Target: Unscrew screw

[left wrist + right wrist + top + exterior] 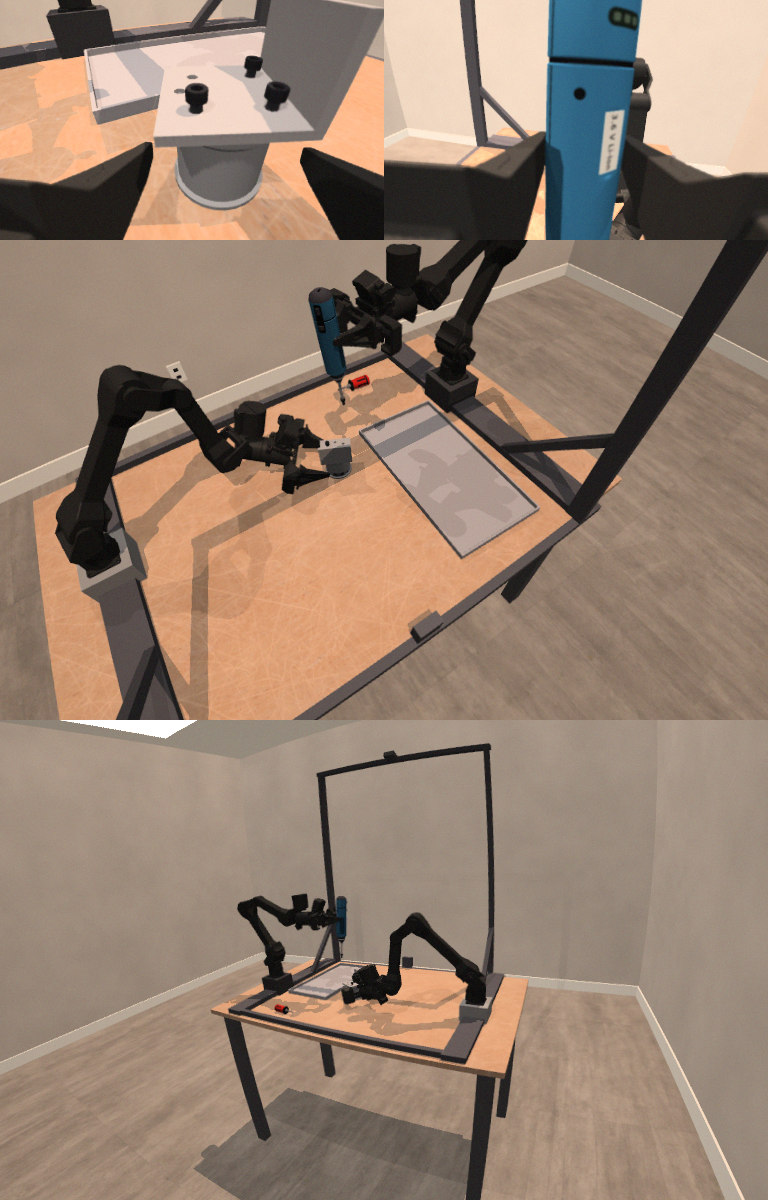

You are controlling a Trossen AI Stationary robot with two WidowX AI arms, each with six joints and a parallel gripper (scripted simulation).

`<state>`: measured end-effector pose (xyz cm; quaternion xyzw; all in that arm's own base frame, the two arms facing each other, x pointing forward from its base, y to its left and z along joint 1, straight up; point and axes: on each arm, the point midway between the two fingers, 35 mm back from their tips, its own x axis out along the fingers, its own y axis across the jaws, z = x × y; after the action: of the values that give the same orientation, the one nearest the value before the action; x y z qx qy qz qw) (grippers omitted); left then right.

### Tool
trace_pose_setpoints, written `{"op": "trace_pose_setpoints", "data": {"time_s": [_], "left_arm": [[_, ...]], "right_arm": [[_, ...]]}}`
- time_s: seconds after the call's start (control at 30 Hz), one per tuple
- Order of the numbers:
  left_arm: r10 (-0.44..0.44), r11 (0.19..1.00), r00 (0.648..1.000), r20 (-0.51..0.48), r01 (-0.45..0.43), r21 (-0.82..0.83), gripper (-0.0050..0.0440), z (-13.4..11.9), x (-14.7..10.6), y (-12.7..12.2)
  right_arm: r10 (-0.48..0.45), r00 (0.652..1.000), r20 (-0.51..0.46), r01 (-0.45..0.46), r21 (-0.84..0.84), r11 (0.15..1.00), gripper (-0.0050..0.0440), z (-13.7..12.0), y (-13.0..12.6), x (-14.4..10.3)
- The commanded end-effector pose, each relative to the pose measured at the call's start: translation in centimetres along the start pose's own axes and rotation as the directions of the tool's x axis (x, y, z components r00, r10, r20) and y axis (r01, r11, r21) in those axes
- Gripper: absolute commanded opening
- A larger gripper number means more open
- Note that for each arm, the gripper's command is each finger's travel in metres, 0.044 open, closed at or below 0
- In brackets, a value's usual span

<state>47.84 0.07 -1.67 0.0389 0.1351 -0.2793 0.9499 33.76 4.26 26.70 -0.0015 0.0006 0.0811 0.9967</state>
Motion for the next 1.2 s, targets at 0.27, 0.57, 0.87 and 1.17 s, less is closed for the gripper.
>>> {"op": "trace_pose_setpoints", "data": {"time_s": [0.27, 0.57, 0.87, 1.17], "left_arm": [[0.034, 0.999, 0.999, 0.022, -0.034, -0.021, 0.0440, 1.9, -4.8, 1.8], [0.199, 0.970, 0.980, -0.026, -0.200, -0.141, 0.0440, 7.9, -5.8, 3.9], [0.350, 0.927, 0.936, -0.041, -0.353, -0.128, 0.0440, 15.4, -6.3, 0.3], [0.390, 0.892, 0.898, -0.202, -0.423, -0.159, 0.0440, 15.7, -7.8, -3.6]], "right_arm": [[0.000, 0.998, 0.071, 0.001, -0.010, 1.000, 0.0162, 2.9, 0.0, 0.2], [-0.009, 0.998, 0.060, 0.009, 0.008, 1.000, 0.0162, 2.7, -0.3, 0.3], [-0.138, 0.982, -0.131, 0.172, 0.306, 0.937, 0.0162, -1.2, -4.1, 1.2], [-0.269, 0.901, -0.340, 0.425, 0.570, 0.703, 0.0162, -5.6, -8.5, 0.9]]}}
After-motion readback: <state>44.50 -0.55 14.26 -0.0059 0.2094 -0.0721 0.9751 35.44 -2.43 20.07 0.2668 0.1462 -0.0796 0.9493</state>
